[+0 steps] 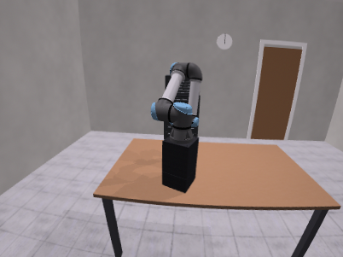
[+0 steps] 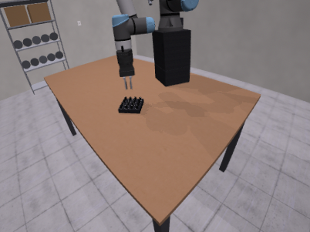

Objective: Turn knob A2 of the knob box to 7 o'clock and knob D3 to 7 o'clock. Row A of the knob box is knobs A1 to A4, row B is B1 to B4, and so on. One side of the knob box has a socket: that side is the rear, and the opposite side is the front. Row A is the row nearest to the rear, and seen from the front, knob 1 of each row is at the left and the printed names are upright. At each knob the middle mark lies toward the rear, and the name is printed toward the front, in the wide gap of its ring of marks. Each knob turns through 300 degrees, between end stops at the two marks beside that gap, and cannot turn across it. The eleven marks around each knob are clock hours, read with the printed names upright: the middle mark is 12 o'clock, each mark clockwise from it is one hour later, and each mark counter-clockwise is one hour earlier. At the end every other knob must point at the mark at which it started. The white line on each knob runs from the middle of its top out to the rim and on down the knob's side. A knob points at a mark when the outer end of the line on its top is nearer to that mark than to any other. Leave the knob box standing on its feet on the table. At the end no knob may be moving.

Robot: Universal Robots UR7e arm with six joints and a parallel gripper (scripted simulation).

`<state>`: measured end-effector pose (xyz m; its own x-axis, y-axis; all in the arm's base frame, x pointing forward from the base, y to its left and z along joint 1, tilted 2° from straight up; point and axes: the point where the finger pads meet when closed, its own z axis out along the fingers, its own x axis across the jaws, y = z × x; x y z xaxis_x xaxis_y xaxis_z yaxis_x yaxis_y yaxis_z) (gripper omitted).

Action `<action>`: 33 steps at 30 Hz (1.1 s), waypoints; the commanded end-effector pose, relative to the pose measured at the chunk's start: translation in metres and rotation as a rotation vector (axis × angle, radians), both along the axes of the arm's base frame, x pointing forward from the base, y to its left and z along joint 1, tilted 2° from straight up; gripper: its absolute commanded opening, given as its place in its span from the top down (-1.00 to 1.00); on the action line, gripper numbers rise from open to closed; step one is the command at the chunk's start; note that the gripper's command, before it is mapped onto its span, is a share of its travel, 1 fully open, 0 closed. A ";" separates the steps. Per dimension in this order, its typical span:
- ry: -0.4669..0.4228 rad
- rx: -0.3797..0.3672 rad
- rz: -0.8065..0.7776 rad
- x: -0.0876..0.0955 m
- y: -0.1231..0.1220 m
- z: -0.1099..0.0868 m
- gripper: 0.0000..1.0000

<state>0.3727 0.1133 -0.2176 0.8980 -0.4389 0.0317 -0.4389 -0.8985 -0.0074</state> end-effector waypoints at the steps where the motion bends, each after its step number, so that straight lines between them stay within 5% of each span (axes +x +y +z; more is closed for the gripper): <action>1: -0.001 0.000 0.000 0.000 0.000 0.000 0.07; 33: -0.001 0.000 0.000 0.001 0.000 -0.022 0.07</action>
<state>0.3732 0.1134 -0.2336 0.8979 -0.4391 0.0318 -0.4391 -0.8984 -0.0072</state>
